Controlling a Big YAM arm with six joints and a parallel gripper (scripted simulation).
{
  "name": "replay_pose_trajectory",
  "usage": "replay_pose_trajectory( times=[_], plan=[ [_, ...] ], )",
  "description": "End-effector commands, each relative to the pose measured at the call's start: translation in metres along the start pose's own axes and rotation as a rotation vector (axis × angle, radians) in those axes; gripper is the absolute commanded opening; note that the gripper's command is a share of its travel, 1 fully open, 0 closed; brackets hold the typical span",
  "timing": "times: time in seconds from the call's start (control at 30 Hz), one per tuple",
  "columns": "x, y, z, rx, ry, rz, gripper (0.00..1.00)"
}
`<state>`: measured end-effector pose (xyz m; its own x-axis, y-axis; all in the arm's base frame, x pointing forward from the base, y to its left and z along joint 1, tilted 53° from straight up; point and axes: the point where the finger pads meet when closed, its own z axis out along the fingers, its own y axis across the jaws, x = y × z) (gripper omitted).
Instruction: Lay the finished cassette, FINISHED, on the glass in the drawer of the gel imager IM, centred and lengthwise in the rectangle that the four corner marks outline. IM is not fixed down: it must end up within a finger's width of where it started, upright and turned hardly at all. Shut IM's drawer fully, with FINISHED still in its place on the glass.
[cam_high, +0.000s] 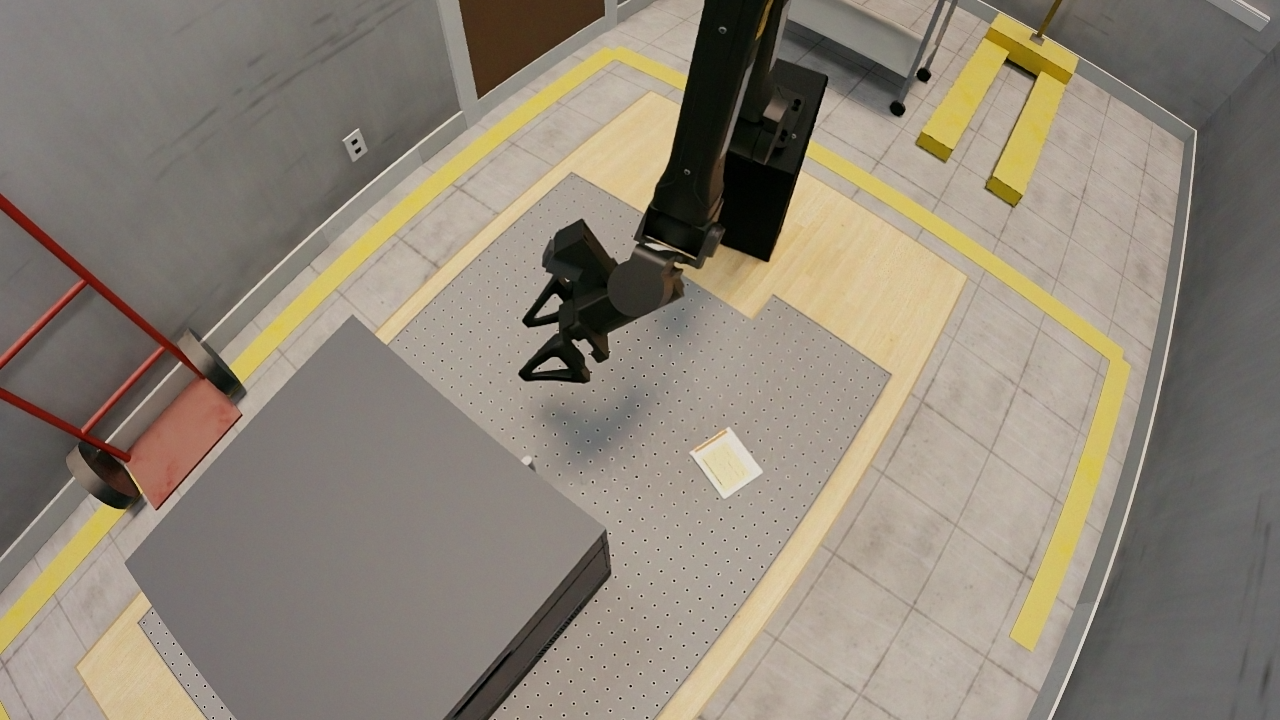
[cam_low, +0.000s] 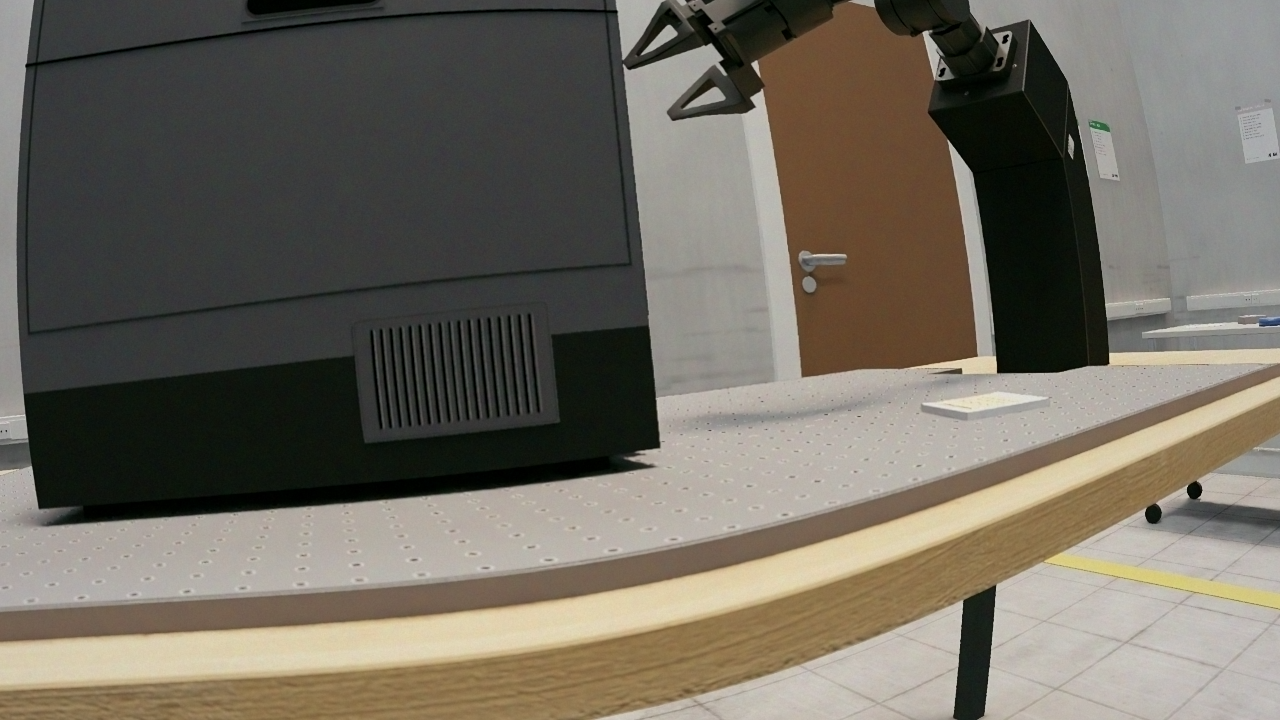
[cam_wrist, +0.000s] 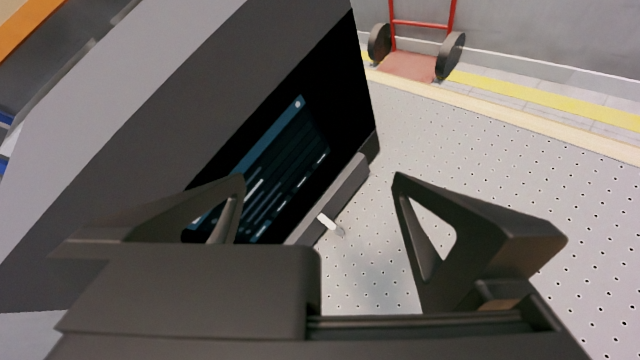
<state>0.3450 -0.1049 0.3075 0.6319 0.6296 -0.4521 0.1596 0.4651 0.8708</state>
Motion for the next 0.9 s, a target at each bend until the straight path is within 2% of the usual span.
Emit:
replay_pose_trajectory(
  times=[0.0, 0.57, 0.6, 0.63, 0.7, 0.87],
  plan=[
    [-0.001, 0.002, 0.0, -0.003, -0.003, 0.003, 1.0],
    [-0.003, 0.005, 0.001, -0.01, -0.008, 0.01, 1.0],
    [-0.002, -0.004, -0.002, -0.001, 0.016, -0.032, 1.0],
    [0.009, -0.013, 0.001, 0.017, 0.048, -0.076, 1.0],
    [0.016, -0.006, 0.01, 0.008, 0.076, -0.12, 1.0],
    [0.036, -0.017, 0.016, 0.016, 0.172, -0.256, 1.0]
  ],
)
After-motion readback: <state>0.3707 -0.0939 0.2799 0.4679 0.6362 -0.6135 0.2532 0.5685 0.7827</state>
